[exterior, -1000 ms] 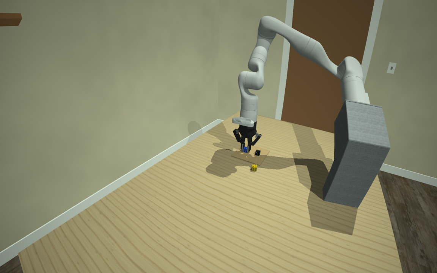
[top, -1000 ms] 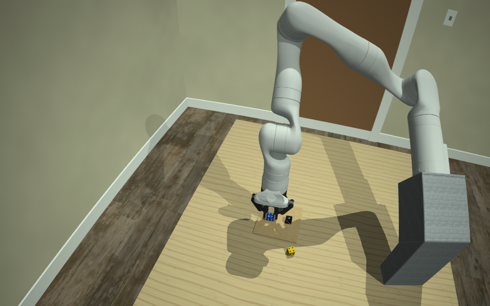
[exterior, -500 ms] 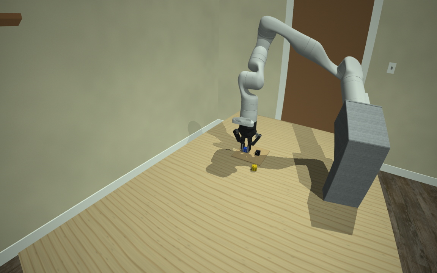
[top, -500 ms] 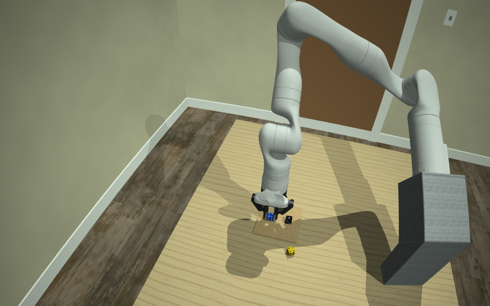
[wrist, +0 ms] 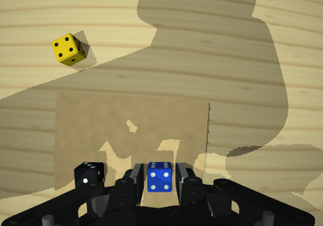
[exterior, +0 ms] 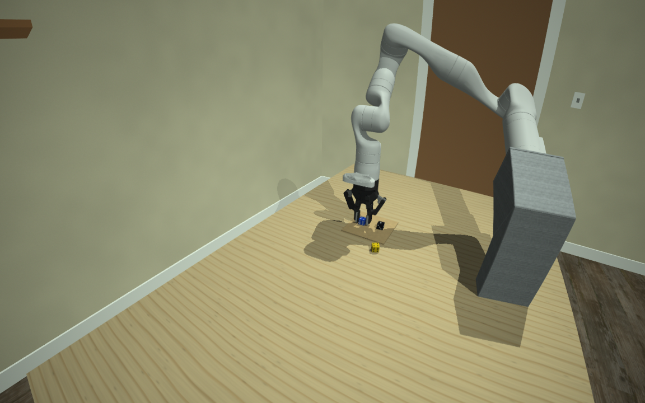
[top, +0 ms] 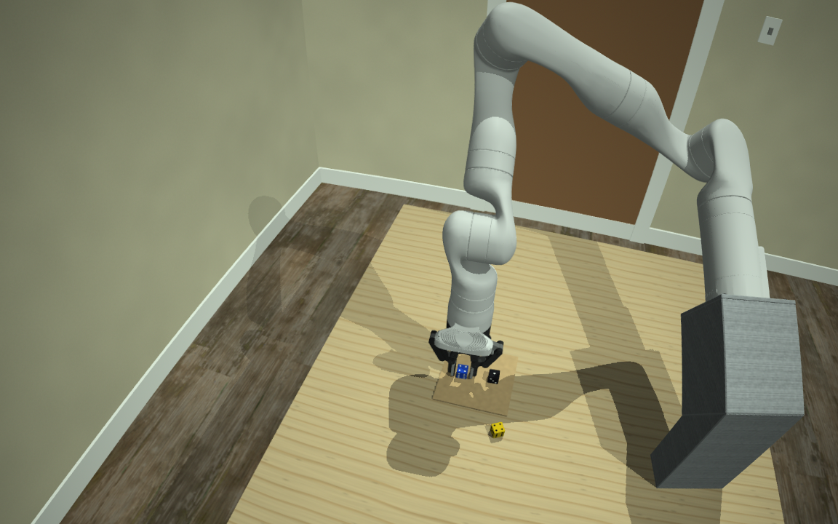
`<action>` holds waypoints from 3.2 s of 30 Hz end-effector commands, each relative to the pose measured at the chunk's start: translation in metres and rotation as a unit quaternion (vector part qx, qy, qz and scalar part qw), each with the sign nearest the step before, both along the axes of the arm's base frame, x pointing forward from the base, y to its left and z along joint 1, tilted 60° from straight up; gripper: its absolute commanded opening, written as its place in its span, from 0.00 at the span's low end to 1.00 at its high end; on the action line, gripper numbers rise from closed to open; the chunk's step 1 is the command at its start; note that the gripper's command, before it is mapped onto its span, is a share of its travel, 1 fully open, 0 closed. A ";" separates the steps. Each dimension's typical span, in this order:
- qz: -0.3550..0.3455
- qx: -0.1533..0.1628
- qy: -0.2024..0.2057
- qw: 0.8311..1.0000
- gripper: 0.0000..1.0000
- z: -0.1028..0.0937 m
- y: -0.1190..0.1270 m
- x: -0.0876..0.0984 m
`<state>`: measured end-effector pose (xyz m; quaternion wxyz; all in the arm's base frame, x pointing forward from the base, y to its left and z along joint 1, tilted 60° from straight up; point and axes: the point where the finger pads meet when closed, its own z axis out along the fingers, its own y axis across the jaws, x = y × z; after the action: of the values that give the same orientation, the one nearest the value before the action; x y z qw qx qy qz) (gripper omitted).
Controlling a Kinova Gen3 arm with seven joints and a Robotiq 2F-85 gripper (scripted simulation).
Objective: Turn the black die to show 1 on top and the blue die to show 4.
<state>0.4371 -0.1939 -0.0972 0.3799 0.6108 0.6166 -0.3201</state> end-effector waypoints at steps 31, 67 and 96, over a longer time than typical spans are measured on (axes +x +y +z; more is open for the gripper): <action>0.001 0.000 0.000 1.000 0.35 0.031 0.054 -0.004; 0.001 0.000 0.000 1.000 1.00 0.046 0.078 -0.007; 0.001 0.000 0.000 1.000 1.00 0.088 0.150 -0.013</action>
<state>0.4222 -0.0471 -0.0106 0.3790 0.6107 0.6159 -0.3227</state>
